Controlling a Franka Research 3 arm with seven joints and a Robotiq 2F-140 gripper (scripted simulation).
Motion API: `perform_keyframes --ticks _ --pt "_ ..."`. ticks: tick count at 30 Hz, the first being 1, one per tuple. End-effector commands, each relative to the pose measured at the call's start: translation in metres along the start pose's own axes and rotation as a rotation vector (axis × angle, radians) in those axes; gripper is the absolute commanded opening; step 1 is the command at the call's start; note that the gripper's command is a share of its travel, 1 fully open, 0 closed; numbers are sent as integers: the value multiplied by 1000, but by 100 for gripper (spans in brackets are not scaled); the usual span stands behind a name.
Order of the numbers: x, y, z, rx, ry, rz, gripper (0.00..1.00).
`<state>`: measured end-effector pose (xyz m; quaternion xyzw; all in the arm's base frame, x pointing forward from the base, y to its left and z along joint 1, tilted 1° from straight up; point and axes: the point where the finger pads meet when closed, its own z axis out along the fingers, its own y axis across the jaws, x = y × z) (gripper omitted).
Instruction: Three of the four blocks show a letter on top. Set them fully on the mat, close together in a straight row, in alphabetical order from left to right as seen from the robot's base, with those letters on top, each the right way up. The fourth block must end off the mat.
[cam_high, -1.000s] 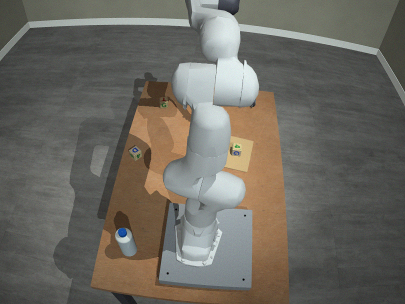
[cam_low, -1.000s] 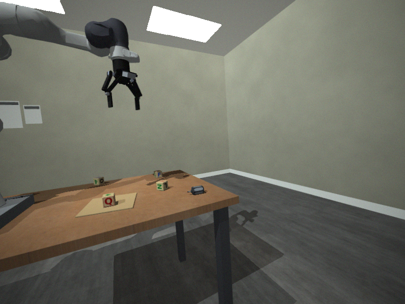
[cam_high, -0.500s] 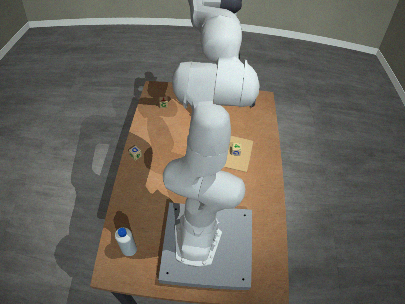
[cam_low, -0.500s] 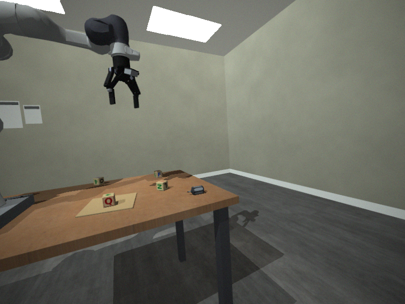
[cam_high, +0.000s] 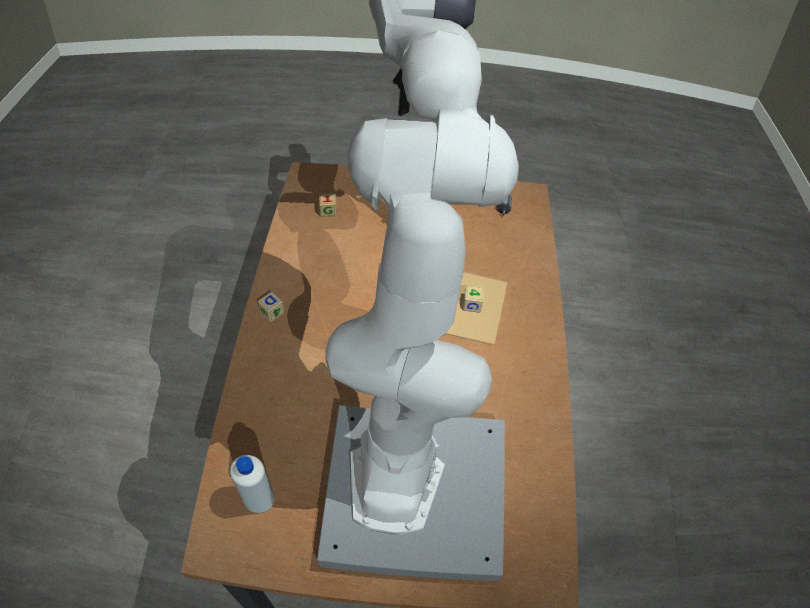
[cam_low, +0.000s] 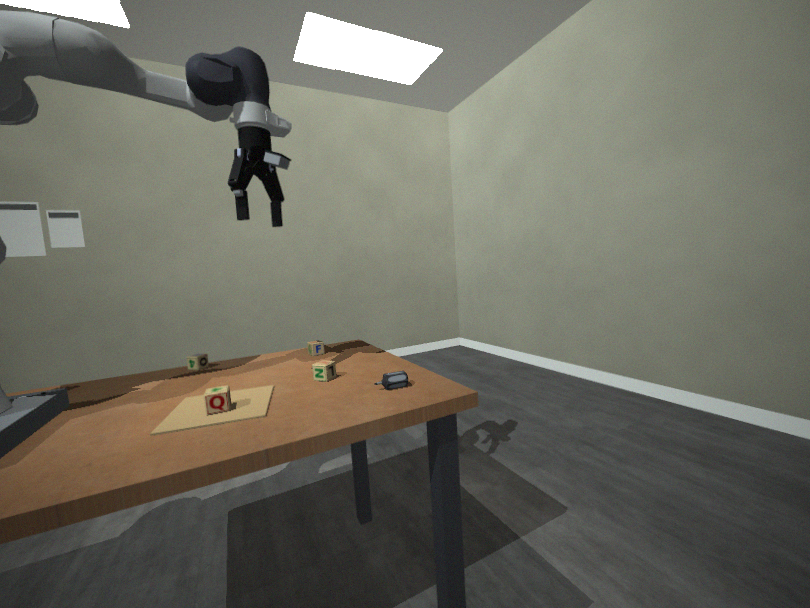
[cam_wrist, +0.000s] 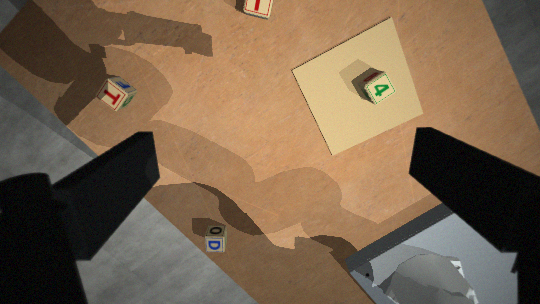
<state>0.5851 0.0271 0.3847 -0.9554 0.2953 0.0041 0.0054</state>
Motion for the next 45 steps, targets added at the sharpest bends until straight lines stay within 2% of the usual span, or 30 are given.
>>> perform_keyframes --ticks 1,24,45 --pt "5 -9 4 7 8 -138 100" --pt "15 -54 38 29 4 -441 100" --pt "21 -103 79 64 3 -771 100"
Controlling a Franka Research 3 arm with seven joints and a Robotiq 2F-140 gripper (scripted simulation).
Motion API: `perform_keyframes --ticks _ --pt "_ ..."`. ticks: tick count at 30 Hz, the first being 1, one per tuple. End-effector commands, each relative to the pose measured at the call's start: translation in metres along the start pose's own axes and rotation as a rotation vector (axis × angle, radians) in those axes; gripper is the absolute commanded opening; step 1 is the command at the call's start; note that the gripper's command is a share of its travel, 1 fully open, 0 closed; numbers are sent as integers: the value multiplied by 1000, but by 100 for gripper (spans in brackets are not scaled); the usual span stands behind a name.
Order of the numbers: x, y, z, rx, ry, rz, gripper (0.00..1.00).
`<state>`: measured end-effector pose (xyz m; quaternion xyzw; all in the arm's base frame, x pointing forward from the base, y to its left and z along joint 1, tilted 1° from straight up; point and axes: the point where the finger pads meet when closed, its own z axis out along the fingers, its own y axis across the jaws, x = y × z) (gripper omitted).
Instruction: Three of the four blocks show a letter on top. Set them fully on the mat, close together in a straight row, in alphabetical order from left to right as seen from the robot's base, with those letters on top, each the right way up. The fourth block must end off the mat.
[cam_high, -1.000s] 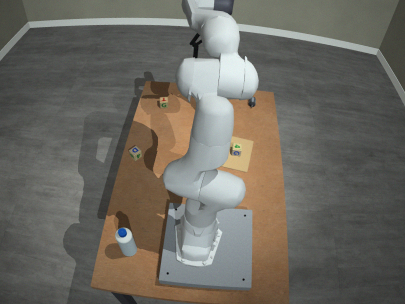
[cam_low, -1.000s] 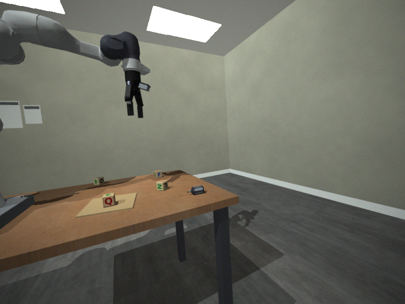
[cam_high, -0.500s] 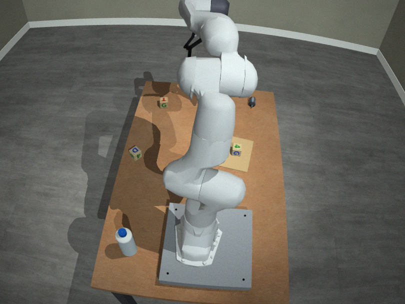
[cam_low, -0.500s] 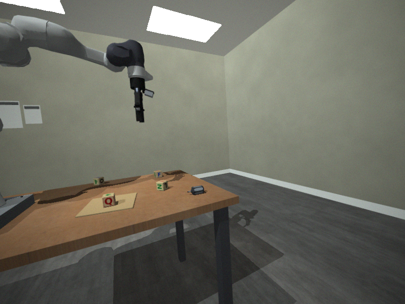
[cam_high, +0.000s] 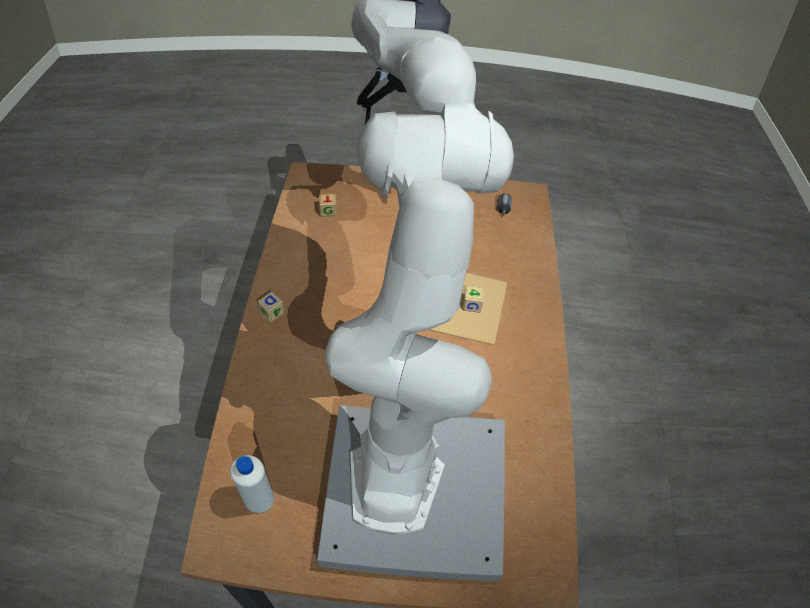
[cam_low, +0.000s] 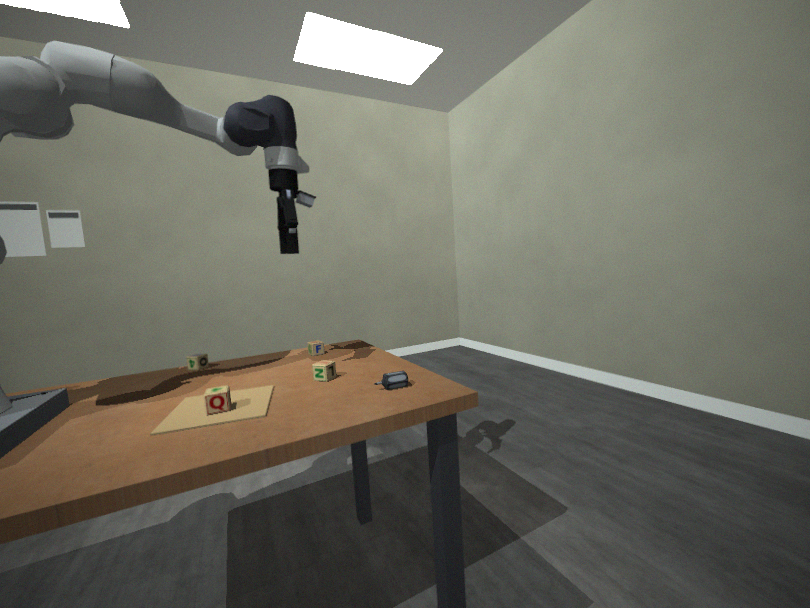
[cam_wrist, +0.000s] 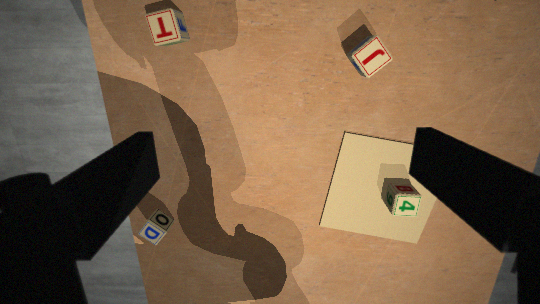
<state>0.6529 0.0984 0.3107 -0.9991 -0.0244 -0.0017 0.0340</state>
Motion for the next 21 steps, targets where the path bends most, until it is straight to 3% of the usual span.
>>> perform_keyframes --ticks 1,21 --pt "9 -4 7 6 10 -139 100" --pt "34 -35 47 43 20 -429 100"
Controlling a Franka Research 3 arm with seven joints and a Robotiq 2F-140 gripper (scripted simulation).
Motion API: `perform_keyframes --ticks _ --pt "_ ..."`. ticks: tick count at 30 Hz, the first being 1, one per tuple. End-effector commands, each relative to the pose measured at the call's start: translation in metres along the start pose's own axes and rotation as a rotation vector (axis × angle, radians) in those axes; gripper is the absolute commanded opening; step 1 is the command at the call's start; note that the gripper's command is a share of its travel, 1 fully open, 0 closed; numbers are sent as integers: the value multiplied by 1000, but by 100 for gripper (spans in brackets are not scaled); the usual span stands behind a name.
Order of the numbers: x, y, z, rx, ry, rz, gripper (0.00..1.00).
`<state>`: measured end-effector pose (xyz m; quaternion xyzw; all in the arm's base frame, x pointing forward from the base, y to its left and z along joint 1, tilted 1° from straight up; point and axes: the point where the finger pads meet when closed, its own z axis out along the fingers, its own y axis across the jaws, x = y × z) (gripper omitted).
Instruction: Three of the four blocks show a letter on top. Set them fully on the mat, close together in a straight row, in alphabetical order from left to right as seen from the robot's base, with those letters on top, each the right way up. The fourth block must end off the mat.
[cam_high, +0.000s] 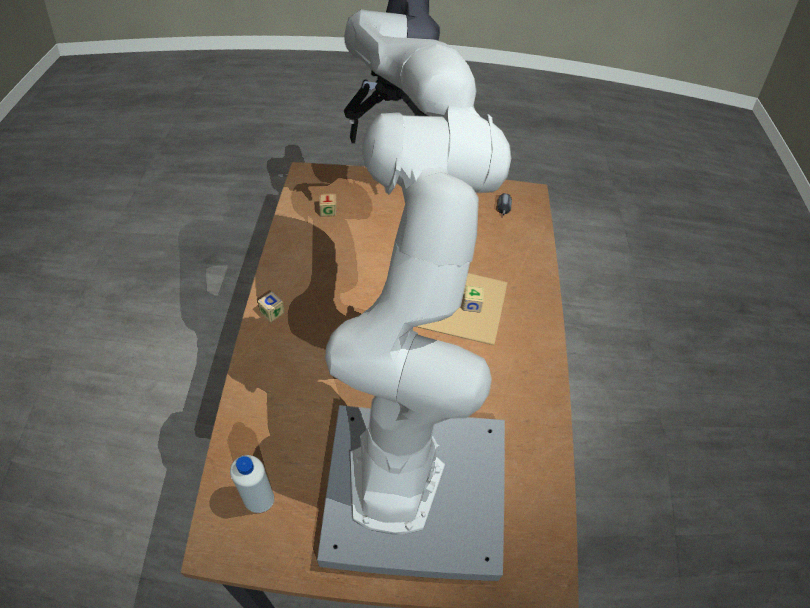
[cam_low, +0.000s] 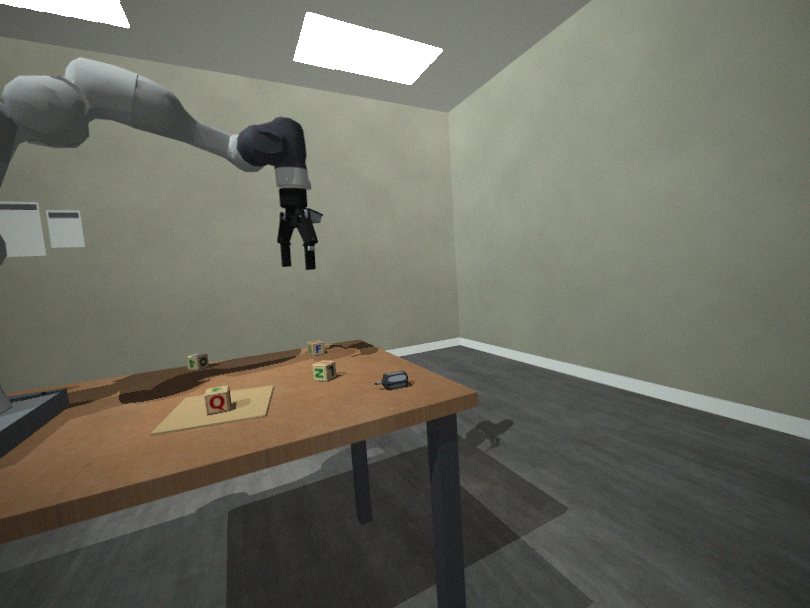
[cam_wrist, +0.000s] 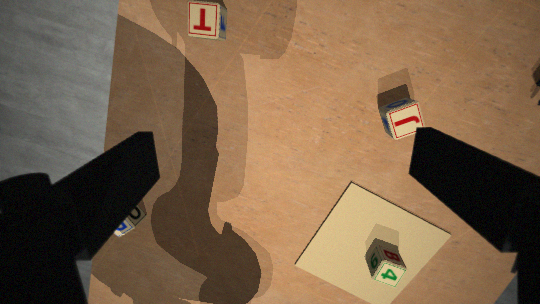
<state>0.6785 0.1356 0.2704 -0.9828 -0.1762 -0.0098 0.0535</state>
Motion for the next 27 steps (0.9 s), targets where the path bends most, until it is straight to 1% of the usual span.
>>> perform_keyframes --ticks 1,7,9,10,23,26,27 --pt "9 -1 7 3 12 -139 100" --pt "18 -8 20 15 18 -227 100" --pt "18 -8 20 15 18 -227 100" --pt "22 -11 26 21 21 -266 100" --pt "41 -26 55 47 39 -457 100" --pt "42 -27 57 49 41 -471 100" --pt "46 -31 63 55 45 -510 100"
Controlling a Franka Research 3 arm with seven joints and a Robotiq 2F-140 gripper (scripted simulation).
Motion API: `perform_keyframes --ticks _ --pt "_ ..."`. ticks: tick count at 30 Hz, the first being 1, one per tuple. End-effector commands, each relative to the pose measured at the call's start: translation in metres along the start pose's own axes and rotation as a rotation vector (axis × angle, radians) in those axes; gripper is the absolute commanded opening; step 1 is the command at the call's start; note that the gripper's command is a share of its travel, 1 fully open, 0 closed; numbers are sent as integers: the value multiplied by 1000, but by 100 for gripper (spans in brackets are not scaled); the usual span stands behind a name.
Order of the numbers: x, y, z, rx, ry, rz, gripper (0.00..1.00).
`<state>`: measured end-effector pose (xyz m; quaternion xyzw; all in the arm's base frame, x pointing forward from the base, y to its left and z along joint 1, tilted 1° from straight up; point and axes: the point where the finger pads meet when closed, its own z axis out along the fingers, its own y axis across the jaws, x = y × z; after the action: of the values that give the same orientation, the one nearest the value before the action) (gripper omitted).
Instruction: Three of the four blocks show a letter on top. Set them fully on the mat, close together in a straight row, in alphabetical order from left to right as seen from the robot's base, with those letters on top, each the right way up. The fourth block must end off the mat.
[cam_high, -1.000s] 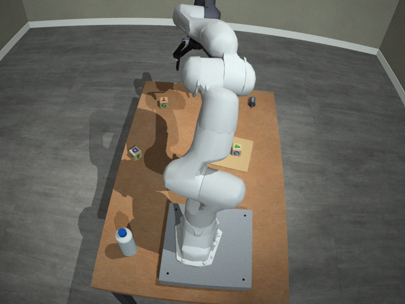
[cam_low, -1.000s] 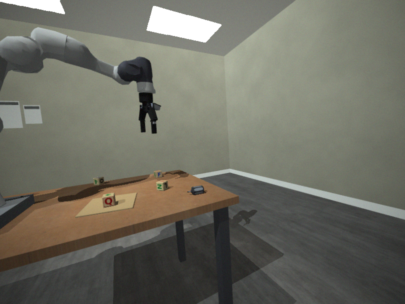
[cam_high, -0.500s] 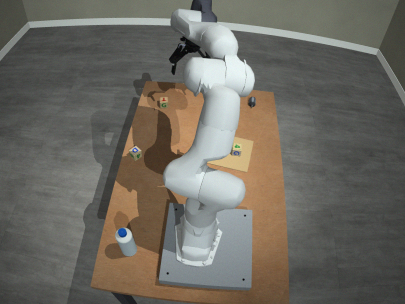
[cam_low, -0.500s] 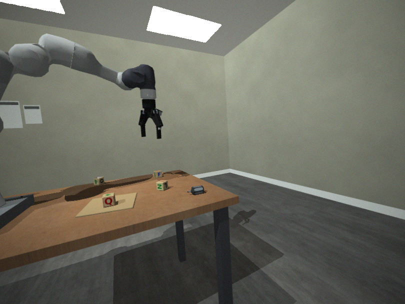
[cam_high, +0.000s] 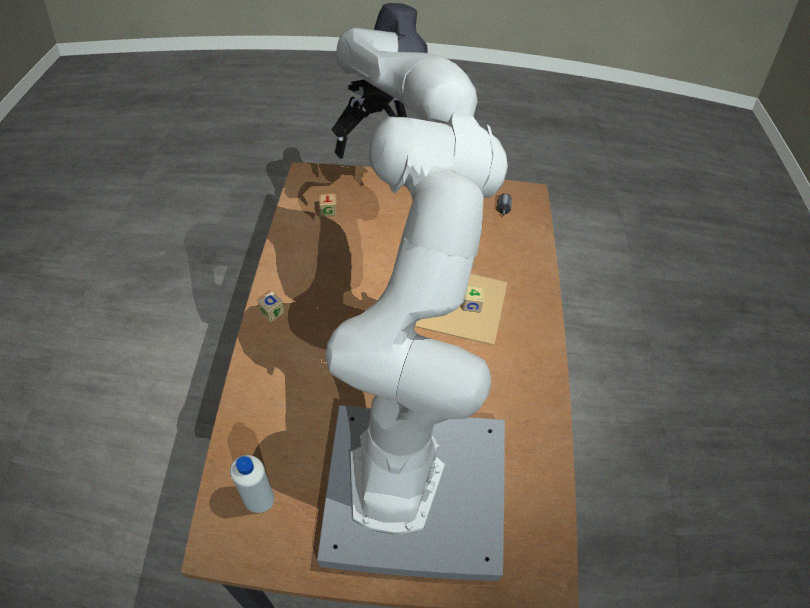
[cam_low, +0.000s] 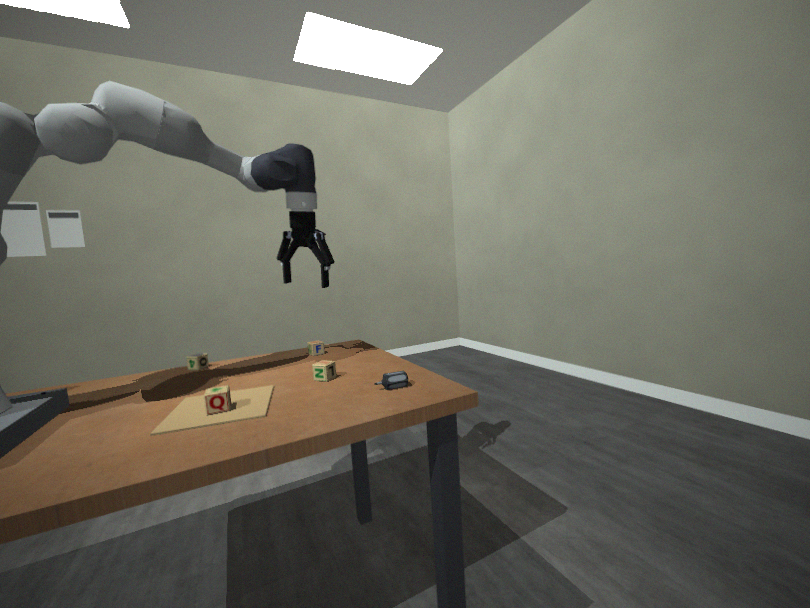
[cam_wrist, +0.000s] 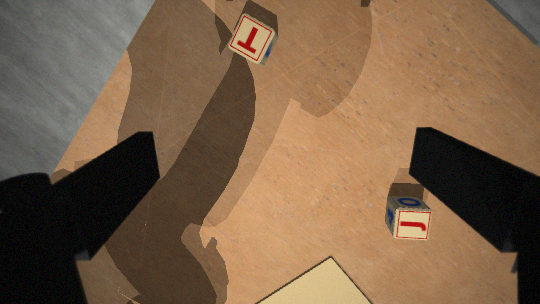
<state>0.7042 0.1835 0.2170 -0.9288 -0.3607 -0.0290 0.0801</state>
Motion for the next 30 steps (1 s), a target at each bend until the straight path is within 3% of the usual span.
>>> perform_keyframes --ticks 1,30 --pt "8 2 7 0 15 -139 100" --pt "51 -16 76 48 82 -550 100"
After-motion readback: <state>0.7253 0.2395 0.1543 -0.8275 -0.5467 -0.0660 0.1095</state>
